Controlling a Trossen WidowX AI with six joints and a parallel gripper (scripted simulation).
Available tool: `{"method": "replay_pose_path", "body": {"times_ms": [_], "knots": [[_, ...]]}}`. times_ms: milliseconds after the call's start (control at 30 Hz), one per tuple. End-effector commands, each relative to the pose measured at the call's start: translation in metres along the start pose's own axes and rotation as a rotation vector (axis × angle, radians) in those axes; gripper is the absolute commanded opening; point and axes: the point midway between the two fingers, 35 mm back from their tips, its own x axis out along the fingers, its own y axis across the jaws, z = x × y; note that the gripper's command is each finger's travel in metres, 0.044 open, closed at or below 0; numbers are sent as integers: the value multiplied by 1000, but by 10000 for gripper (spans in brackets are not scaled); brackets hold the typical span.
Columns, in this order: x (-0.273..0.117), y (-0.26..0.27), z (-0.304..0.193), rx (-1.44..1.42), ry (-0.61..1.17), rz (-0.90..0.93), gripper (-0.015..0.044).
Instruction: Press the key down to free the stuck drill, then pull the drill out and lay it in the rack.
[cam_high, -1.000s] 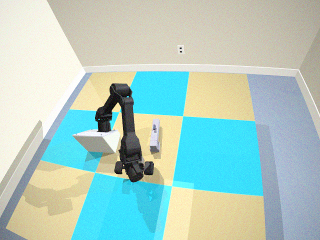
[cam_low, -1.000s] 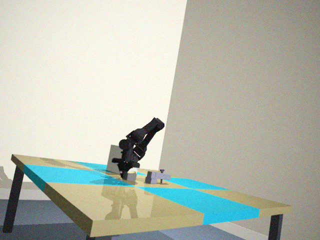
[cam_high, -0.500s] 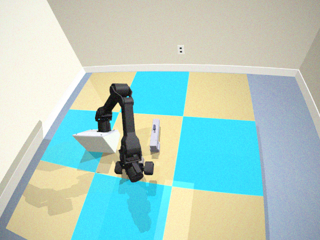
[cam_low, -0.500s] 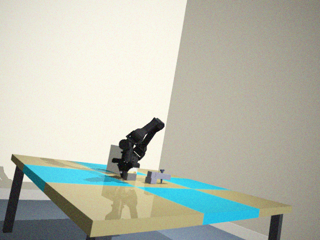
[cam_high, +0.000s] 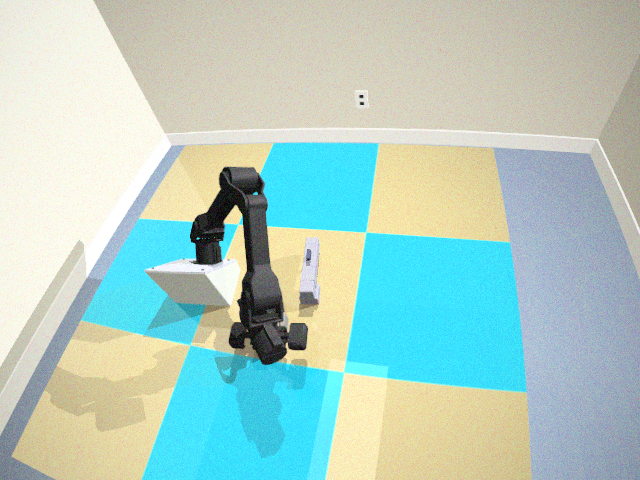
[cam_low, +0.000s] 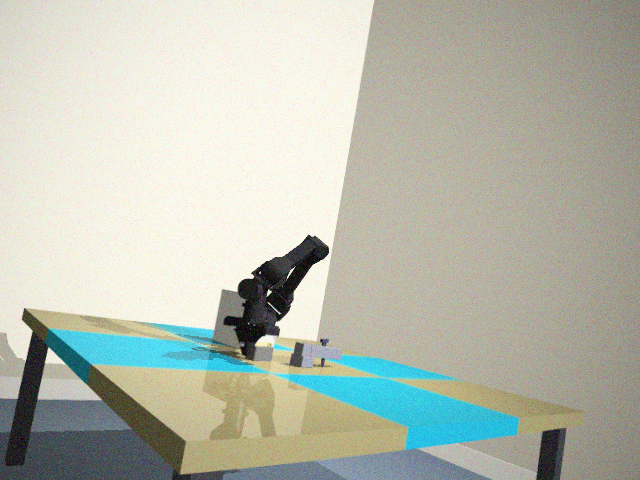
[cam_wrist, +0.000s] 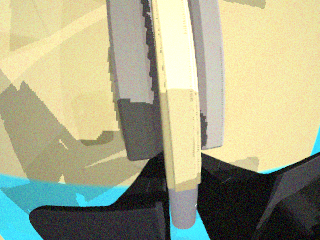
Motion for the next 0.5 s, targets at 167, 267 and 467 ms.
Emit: {"method": "replay_pose_path", "body": {"times_ms": [167,267,467], "knots": [[0,0,0,0,0,0,157],[0,0,0,0,0,0,236],[0,0,0,0,0,0,394]]}}
